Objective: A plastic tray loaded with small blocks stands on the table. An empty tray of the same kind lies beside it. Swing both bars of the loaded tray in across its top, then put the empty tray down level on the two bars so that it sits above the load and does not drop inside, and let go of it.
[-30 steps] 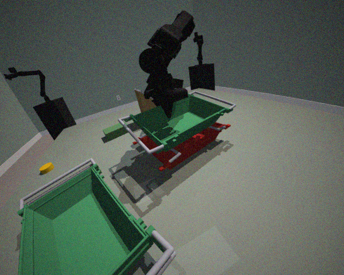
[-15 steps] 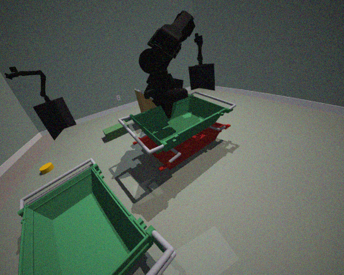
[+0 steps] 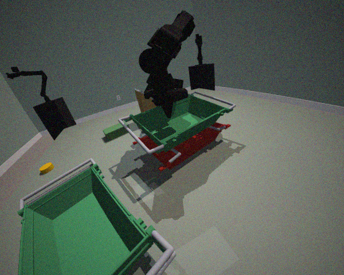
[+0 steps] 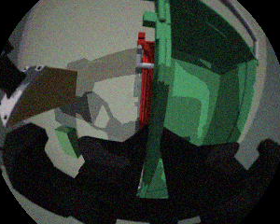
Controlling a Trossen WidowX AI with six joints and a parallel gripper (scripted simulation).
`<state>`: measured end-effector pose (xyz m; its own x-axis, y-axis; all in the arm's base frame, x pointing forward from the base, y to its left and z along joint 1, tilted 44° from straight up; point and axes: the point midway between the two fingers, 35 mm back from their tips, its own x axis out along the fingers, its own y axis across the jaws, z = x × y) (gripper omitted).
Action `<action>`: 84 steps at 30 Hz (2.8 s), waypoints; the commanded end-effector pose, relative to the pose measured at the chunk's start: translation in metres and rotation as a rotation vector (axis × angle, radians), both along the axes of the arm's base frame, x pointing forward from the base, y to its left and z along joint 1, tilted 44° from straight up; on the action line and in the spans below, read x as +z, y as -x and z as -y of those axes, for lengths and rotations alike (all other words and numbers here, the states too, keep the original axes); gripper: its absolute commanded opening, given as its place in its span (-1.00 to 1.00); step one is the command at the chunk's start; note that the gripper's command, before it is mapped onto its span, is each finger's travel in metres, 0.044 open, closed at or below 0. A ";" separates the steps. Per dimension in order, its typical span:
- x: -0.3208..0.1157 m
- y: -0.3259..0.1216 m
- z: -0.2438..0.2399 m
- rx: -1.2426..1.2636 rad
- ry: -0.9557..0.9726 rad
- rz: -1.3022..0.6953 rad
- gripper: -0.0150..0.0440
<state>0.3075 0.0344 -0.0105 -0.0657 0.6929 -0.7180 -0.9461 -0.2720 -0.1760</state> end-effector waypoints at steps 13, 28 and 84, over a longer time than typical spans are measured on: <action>-0.003 0.005 -0.003 0.012 0.009 -0.022 -0.49; -0.009 0.009 -0.008 0.012 0.009 -0.022 -0.49; -0.009 0.009 -0.008 0.012 0.009 -0.022 -0.49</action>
<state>0.3053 0.0385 -0.0159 -0.0618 0.6926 -0.7187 -0.9461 -0.2699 -0.1788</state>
